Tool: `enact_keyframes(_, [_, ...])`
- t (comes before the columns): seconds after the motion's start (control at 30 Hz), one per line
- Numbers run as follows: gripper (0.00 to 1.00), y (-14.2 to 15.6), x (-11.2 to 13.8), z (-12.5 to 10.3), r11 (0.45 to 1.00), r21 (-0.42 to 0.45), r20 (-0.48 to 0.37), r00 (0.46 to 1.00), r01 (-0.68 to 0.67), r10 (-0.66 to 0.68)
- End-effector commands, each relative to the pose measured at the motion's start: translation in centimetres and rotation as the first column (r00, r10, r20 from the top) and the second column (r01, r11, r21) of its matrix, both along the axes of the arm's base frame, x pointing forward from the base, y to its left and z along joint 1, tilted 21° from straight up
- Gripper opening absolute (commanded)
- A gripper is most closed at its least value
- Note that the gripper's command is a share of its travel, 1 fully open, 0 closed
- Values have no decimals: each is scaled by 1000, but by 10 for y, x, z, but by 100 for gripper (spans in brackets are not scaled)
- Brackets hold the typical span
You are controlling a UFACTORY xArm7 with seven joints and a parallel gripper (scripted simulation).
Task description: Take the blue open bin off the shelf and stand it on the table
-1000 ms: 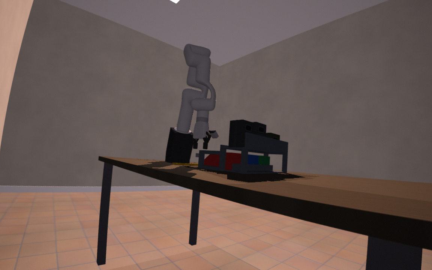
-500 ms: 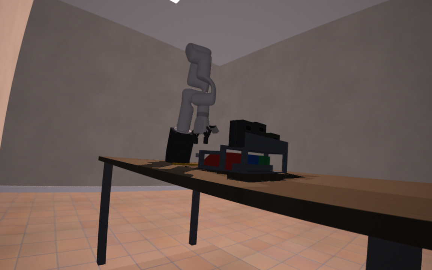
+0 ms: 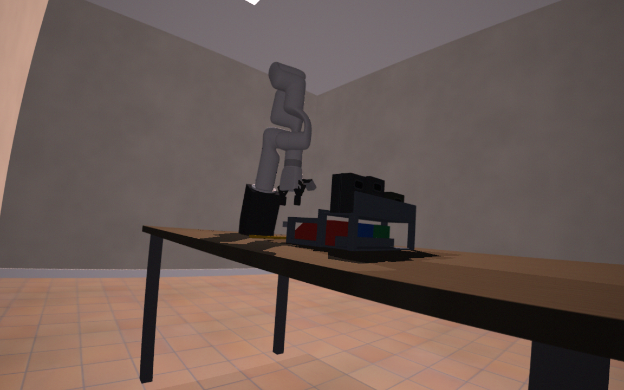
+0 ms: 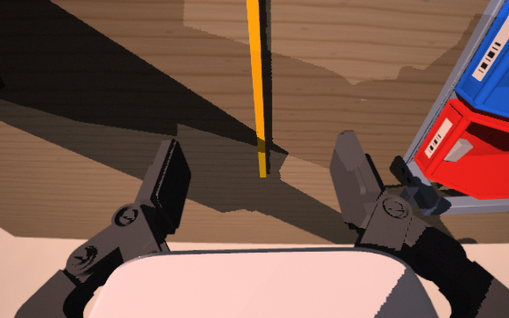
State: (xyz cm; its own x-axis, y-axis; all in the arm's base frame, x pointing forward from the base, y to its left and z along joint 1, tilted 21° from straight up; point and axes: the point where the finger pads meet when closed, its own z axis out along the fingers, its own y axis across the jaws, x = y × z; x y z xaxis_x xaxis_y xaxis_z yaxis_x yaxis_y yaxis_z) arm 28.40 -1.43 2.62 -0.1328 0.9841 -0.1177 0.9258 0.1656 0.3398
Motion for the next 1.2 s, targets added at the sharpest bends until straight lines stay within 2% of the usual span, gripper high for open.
enact_keyframes(0.0, [100,0,3,-6,1000,-1,0,1000,0,0])
enact_keyframes(1.17, [100,-1,5,-13,1000,-1,0,1000,0,0])
